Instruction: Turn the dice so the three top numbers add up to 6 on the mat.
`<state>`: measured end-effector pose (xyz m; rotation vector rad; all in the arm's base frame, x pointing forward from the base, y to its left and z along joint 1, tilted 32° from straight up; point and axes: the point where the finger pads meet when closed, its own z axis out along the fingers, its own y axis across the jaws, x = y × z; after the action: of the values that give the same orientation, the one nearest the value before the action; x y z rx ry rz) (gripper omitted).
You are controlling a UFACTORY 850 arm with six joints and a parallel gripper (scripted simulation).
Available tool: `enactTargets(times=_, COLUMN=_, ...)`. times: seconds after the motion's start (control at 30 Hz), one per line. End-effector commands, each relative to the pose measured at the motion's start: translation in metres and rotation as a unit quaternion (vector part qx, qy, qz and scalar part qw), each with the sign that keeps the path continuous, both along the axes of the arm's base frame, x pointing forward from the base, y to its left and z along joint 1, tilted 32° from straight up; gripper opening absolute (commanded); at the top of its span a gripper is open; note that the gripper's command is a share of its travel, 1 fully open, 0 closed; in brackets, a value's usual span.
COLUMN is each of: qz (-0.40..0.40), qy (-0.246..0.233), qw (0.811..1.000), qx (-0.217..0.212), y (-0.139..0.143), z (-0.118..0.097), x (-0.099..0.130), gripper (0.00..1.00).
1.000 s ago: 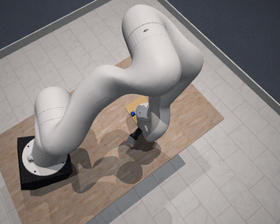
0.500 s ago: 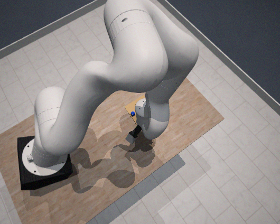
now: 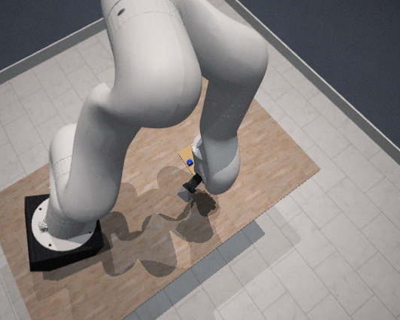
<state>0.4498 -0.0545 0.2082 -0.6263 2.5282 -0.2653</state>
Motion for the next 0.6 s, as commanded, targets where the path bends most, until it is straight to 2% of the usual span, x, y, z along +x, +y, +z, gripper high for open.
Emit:
enactTargets(times=0.0, qz=0.0, qy=0.0, qw=1.0, qx=0.0, y=0.0, z=0.002, x=-0.001, gripper=0.15)
enactTargets(times=0.27, qz=-0.006, qy=-0.004, qw=1.0, qx=0.002, y=0.005, z=0.004, x=0.005, gripper=0.15)
enactTargets(times=0.57, qz=-0.048, qy=-0.022, qw=0.998, qx=0.022, y=0.041, z=0.018, x=0.037, gripper=0.15)
